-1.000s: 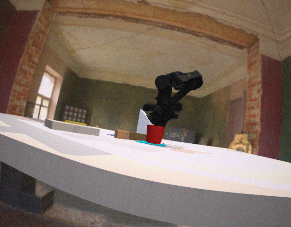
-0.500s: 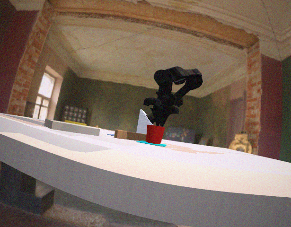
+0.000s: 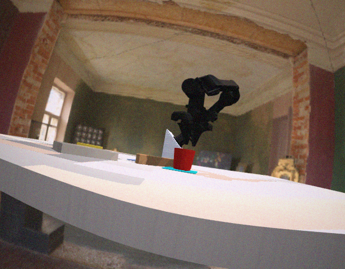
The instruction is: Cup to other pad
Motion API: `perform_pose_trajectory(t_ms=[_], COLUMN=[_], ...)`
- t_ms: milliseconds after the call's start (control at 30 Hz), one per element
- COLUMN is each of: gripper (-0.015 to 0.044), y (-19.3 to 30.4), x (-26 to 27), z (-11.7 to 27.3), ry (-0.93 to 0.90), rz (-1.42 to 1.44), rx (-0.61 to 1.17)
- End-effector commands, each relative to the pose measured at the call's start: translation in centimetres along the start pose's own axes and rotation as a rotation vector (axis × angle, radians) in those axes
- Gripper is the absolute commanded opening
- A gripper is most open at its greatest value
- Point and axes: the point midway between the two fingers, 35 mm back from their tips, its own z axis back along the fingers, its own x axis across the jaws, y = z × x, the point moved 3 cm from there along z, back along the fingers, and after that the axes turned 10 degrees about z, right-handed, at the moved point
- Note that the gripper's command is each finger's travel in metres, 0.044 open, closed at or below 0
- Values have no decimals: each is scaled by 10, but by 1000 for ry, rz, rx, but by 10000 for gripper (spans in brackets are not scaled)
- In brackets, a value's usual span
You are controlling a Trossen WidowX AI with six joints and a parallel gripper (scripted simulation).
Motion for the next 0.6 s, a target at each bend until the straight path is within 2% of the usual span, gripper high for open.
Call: perform_pose_trajectory(t_ms=[0, 200, 567], gripper=[285, 440, 440], y=[0, 0, 0], x=[0, -1, -2], z=[0, 6, 47], ry=[0, 0, 1], rz=[-2, -1, 2], rx=[0, 1, 5])
